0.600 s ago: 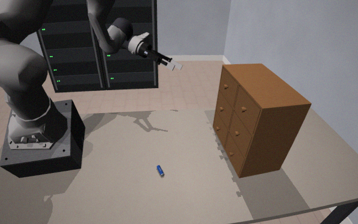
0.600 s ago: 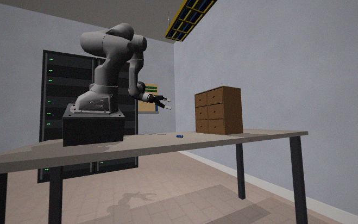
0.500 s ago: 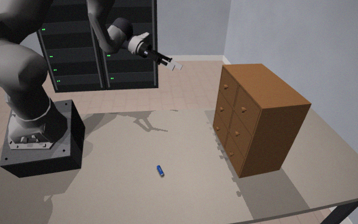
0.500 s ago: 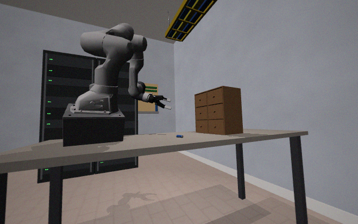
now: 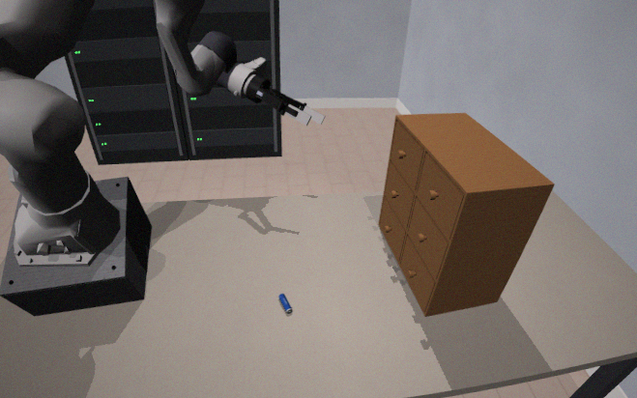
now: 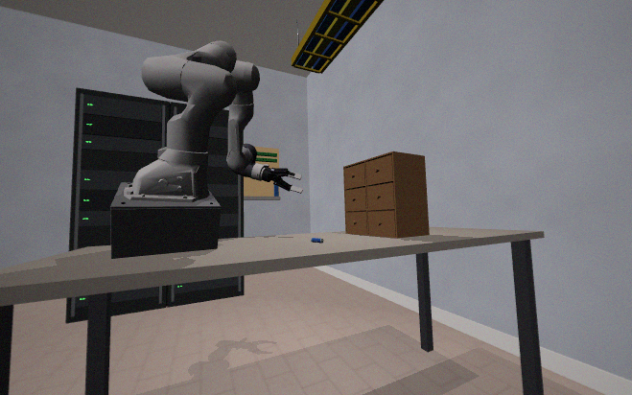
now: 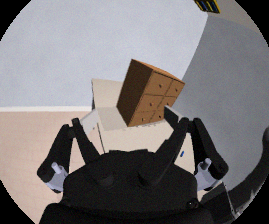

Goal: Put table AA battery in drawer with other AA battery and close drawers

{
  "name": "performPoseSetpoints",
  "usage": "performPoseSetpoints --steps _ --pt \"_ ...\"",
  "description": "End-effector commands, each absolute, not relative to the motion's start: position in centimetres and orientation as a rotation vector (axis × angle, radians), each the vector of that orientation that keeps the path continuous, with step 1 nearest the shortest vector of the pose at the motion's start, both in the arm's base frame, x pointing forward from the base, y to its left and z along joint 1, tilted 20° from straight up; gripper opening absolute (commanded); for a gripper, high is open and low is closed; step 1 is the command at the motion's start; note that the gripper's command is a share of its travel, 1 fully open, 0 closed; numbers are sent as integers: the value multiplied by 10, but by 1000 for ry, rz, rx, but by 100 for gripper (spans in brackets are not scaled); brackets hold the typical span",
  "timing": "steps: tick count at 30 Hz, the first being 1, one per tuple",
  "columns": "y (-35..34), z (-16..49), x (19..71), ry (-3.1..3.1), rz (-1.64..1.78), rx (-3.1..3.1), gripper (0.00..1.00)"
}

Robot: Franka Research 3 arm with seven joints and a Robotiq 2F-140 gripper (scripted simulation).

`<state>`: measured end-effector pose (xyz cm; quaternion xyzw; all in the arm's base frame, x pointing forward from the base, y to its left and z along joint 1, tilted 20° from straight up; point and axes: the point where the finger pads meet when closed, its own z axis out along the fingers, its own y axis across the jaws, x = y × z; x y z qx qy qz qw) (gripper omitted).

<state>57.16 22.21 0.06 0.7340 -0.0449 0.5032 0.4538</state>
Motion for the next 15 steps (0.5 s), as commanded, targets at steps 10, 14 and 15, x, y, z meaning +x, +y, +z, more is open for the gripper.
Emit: performPoseSetpoints --steps 10,14,15 --pt "173 44 552 -443 1172 1897 100" --pt "138 75 538 -678 1107 1943 100" --pt "138 75 538 -678 1107 1943 100"
